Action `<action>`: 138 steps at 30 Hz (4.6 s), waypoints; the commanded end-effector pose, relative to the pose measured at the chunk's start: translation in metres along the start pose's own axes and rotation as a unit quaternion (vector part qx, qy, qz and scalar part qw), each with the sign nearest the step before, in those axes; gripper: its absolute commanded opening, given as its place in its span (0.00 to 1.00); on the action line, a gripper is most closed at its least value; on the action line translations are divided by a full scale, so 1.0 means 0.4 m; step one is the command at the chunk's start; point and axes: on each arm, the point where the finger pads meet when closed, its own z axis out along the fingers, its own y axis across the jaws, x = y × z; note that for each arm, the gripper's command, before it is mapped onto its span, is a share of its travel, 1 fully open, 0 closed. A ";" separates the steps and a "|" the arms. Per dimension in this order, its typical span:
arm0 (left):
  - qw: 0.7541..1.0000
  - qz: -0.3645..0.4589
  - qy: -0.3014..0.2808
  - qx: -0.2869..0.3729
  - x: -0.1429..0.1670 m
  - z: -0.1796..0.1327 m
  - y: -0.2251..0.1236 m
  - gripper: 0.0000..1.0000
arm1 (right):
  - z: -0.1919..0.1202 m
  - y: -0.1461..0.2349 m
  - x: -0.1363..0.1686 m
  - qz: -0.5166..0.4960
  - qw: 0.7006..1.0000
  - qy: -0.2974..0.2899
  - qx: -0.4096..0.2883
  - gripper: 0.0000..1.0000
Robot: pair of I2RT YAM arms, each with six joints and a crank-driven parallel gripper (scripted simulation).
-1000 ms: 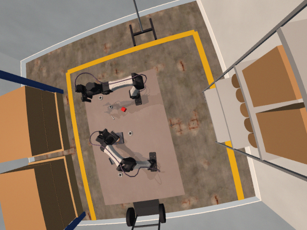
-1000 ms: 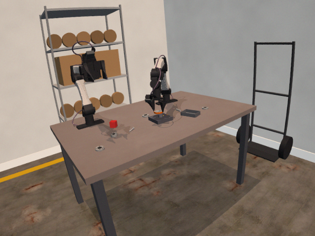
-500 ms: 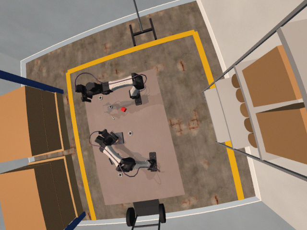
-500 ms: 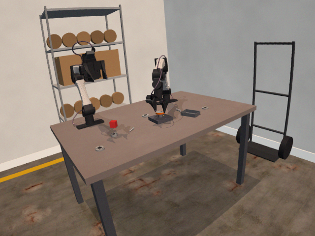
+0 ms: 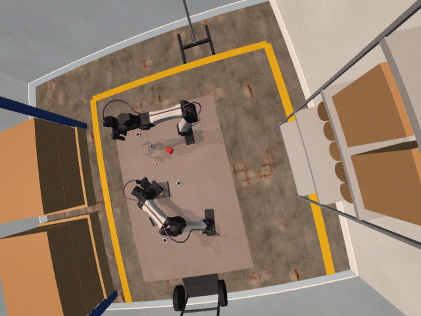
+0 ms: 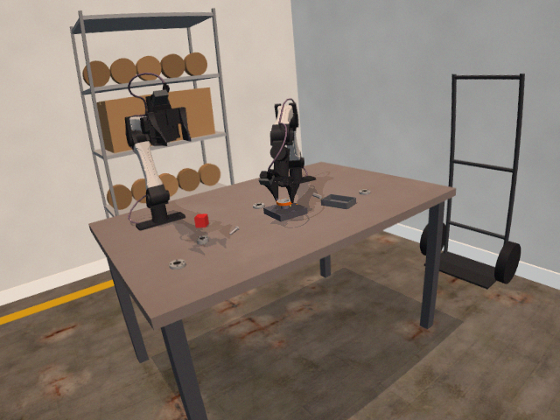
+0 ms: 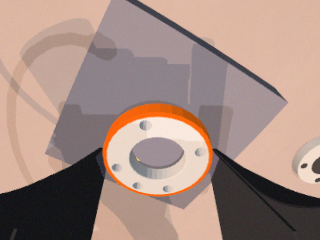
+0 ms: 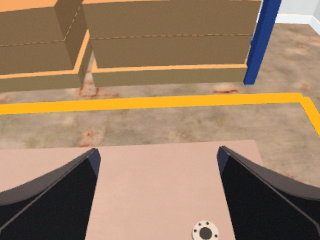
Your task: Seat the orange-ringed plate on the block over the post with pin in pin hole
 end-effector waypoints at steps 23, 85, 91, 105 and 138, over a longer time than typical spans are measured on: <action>1.000 -0.007 0.000 0.002 0.005 0.017 0.001 0.00 | -0.001 0.005 -0.034 -0.003 1.000 -0.017 -0.001 0.83; 1.000 -0.005 -0.014 -0.003 -0.018 -0.048 0.001 0.86 | -0.001 0.005 -0.034 -0.003 1.000 -0.017 -0.001 0.83; 1.000 -0.008 0.017 0.008 0.004 -0.028 -0.004 0.86 | -0.001 0.005 -0.034 -0.003 1.000 -0.017 -0.001 0.83; 1.000 -0.009 0.025 0.010 0.006 -0.077 -0.010 0.86 | -0.001 0.005 -0.034 -0.003 1.000 -0.017 -0.001 0.83; 0.932 -0.173 -0.269 -0.172 0.000 -0.429 0.299 0.86 | 0.002 -0.008 0.005 -0.004 1.000 0.003 0.005 0.83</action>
